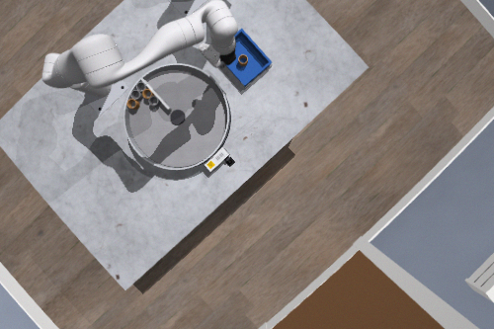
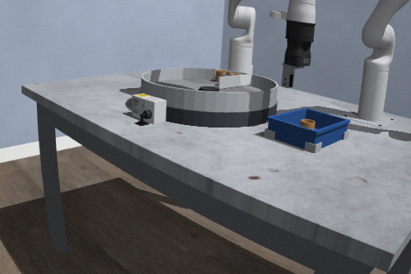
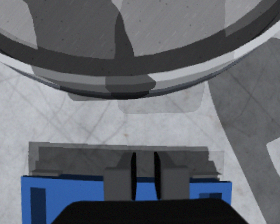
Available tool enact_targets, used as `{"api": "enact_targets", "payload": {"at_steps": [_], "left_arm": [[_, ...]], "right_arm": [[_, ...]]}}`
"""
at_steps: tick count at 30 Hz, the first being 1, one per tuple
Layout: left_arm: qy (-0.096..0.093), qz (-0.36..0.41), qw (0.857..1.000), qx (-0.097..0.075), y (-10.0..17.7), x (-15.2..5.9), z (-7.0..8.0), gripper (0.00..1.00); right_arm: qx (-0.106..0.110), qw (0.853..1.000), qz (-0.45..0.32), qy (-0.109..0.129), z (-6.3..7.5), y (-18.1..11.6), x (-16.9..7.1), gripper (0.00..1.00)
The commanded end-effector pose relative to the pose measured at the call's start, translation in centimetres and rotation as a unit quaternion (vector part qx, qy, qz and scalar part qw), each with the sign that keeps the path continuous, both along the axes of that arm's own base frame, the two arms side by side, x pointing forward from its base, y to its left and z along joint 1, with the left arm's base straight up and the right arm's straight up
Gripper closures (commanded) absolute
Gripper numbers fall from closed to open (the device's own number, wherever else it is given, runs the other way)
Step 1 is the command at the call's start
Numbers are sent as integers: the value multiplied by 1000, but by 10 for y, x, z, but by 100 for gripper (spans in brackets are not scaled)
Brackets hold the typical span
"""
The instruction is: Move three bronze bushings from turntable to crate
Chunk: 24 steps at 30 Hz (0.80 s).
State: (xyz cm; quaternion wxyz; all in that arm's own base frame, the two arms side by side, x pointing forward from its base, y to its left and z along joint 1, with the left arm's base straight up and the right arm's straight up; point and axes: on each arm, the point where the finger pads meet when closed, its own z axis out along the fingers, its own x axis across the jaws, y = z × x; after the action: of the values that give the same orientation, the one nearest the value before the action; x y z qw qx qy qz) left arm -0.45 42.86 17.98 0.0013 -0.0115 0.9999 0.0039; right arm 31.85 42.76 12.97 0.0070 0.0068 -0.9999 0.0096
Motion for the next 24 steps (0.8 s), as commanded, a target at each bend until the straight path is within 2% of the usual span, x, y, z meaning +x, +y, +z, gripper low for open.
{"api": "enact_targets", "payload": {"at_steps": [1,15,17,19,24], "left_arm": [[1,-2,1000,-4,-4,-3,1,0],[1,-2,1000,-4,-4,-3,1,0],[1,-2,1000,-4,-4,-3,1,0],[1,-2,1000,-4,-4,-3,1,0],[1,-2,1000,-4,-4,-3,1,0]], "right_arm": [[12,1000,-8,-7,11,-21,-1,64],[11,1000,-10,-8,9,-151,-49,64],[11,1000,-10,-8,9,-151,-49,64],[11,1000,-10,-8,9,-178,-59,64],[13,1000,-9,-8,9,-223,-74,64]]}}
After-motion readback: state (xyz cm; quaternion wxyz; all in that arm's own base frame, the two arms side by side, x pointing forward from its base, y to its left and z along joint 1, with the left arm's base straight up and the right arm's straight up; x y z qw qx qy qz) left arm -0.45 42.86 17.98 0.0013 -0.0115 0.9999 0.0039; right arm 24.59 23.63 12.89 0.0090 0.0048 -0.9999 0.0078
